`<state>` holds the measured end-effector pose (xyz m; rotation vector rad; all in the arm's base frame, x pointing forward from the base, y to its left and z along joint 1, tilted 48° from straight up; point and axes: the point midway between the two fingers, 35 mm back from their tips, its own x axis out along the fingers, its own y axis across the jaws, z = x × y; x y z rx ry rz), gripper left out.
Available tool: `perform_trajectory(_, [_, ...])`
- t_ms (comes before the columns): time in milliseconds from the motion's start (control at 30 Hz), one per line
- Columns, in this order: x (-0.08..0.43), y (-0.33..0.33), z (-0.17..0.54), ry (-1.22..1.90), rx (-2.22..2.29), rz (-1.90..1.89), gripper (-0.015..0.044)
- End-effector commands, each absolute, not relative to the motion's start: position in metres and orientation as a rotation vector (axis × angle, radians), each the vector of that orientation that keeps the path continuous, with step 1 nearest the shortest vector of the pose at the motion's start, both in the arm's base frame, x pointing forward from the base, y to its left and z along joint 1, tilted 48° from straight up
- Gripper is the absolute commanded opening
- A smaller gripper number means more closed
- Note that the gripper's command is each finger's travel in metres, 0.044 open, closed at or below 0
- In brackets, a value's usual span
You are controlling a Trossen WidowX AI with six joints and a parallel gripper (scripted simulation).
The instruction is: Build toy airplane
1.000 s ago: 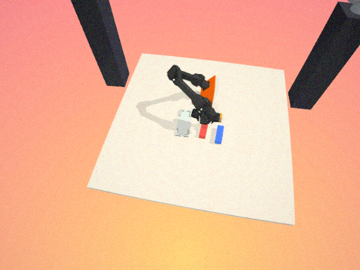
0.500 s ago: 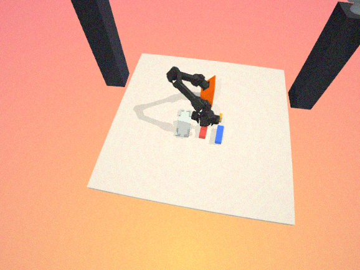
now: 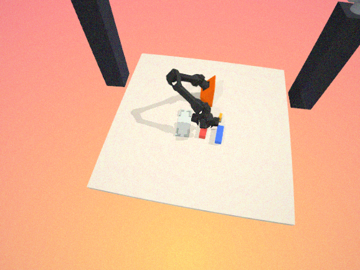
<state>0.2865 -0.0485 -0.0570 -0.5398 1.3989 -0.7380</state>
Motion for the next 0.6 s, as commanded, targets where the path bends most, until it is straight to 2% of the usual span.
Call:
perform_trajectory(0, [0.282, -0.056, -0.063, 1.41, -0.555, -0.741, 0.044])
perform_trajectory(333, [0.281, -0.066, -0.072, 1.41, -0.557, -0.743, 0.044])
perform_trajectory(567, [0.281, -0.066, -0.072, 1.41, -0.557, -0.743, 0.0256])
